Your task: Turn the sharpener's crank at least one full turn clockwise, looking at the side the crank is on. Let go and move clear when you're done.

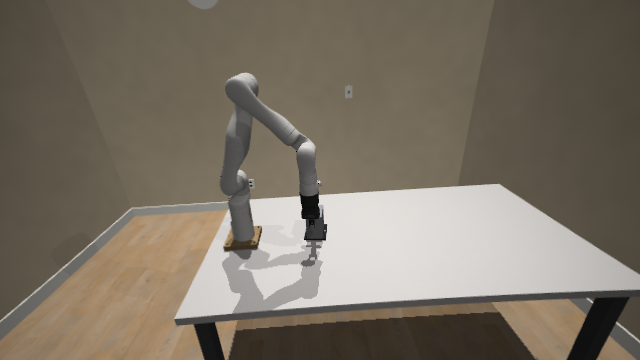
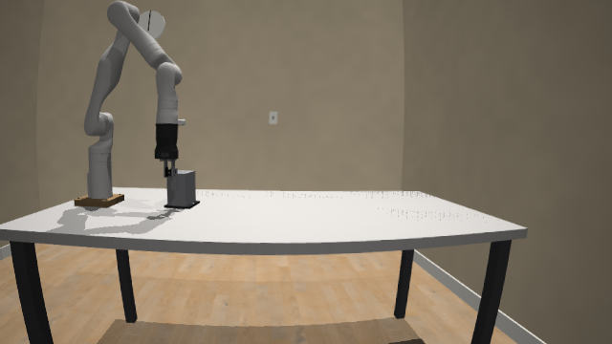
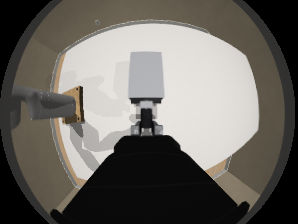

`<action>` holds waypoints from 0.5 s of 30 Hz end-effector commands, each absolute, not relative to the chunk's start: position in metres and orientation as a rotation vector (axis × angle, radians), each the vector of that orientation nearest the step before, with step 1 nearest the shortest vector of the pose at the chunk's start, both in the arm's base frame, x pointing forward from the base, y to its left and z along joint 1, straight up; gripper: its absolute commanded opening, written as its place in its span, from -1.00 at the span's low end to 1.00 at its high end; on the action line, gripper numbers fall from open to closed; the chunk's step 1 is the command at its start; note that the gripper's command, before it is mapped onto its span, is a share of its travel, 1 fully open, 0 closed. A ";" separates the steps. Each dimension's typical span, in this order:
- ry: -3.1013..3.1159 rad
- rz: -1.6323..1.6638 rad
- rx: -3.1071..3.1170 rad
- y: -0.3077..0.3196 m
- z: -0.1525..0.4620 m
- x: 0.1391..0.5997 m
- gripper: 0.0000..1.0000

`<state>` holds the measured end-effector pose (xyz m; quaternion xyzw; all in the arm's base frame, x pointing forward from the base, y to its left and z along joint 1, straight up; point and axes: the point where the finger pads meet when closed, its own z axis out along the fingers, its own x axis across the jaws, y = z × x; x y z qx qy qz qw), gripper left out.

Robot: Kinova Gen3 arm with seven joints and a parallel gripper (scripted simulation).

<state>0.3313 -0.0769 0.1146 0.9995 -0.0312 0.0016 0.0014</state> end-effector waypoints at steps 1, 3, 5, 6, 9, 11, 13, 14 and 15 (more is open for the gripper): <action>-0.098 0.008 3.137 -0.077 0.115 0.332 -1.00; -0.098 0.008 3.137 -0.077 0.115 0.332 -1.00; -0.098 0.008 3.137 -0.077 0.115 0.332 -1.00; -0.098 0.008 3.137 -0.077 0.115 0.332 -1.00; -0.098 0.008 3.137 -0.077 0.115 0.332 0.93; -0.098 0.008 3.137 -0.077 0.115 0.332 0.93; -0.098 0.008 3.137 -0.077 0.115 0.332 0.93; -0.098 0.008 3.137 -0.077 0.115 0.332 0.93; -0.098 0.008 3.137 -0.077 0.115 0.332 0.93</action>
